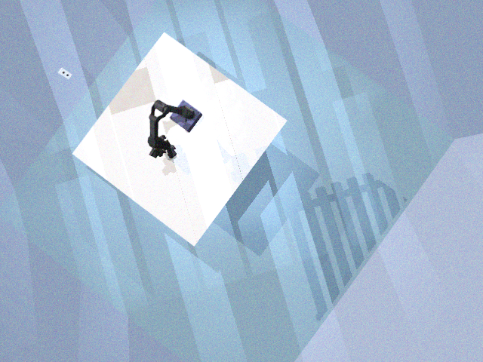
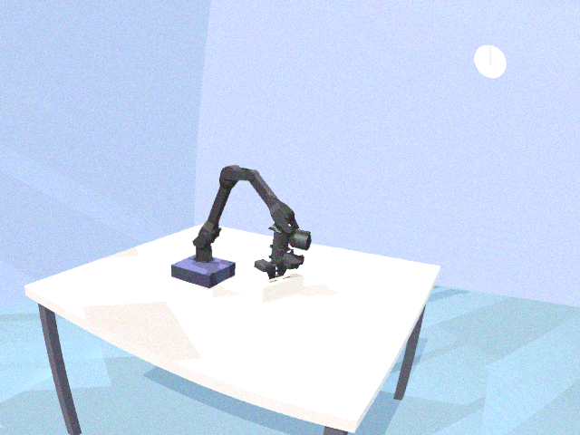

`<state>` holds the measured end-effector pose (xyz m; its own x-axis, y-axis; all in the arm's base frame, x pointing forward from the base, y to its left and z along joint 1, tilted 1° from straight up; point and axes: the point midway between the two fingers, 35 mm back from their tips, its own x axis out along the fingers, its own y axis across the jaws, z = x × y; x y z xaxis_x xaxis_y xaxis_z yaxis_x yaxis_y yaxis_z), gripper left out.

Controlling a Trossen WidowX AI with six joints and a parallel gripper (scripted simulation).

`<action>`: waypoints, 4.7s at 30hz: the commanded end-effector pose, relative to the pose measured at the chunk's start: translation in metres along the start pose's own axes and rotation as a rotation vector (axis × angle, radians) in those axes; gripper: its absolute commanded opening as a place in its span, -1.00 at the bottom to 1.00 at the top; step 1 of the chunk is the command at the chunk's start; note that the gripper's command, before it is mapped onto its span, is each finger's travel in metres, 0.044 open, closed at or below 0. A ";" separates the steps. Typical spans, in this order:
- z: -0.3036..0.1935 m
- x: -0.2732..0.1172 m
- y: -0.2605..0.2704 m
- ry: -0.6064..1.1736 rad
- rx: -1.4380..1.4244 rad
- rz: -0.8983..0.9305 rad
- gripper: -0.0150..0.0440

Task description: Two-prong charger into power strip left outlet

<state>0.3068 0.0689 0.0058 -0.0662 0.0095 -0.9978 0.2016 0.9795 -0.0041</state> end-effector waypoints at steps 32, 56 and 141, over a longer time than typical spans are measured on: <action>0.007 0.000 0.000 0.005 -0.002 -0.002 -0.49; 0.006 0.000 0.000 0.005 -0.002 -0.002 1.00; -0.056 0.006 0.002 -0.017 -0.003 0.003 1.00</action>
<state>0.2569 0.0813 0.0050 -0.0461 0.0081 -0.9989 0.1934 0.9811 -0.0010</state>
